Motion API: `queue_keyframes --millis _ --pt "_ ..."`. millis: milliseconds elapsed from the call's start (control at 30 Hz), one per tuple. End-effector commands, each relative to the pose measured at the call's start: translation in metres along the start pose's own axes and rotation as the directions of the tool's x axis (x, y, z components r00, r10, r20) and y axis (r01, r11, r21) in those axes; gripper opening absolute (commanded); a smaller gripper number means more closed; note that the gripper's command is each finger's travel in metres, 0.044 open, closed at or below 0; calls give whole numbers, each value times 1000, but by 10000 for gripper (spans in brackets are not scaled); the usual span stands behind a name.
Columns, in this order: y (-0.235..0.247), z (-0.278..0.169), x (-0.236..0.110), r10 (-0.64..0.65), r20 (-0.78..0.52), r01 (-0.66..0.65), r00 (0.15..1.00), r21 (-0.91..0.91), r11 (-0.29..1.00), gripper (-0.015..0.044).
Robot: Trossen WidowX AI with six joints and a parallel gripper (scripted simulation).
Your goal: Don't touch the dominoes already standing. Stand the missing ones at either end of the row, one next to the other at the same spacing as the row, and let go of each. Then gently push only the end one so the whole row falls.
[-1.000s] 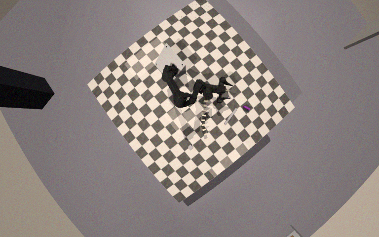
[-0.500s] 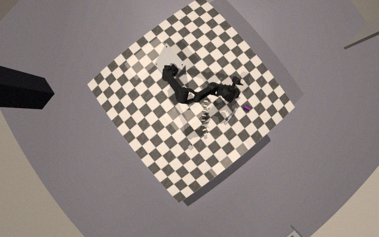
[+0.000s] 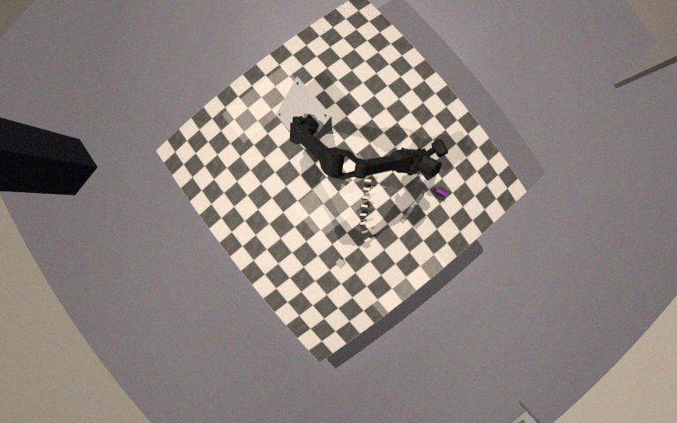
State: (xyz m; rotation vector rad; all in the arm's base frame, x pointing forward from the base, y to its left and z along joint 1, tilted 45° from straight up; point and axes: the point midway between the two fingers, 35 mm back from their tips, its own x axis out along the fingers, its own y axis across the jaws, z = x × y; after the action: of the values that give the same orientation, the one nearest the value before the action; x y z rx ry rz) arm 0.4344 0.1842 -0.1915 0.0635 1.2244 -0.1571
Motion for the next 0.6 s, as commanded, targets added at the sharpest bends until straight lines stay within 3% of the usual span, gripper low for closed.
queue_keyframes --millis 0,367,567 --pt "-2 -10 -36 -354 -166 391 920 373 841 440" --pt "-23 -20 -84 -652 -189 650 734 471 596 440" --pt "-24 -21 -87 -665 -187 659 723 475 584 440"
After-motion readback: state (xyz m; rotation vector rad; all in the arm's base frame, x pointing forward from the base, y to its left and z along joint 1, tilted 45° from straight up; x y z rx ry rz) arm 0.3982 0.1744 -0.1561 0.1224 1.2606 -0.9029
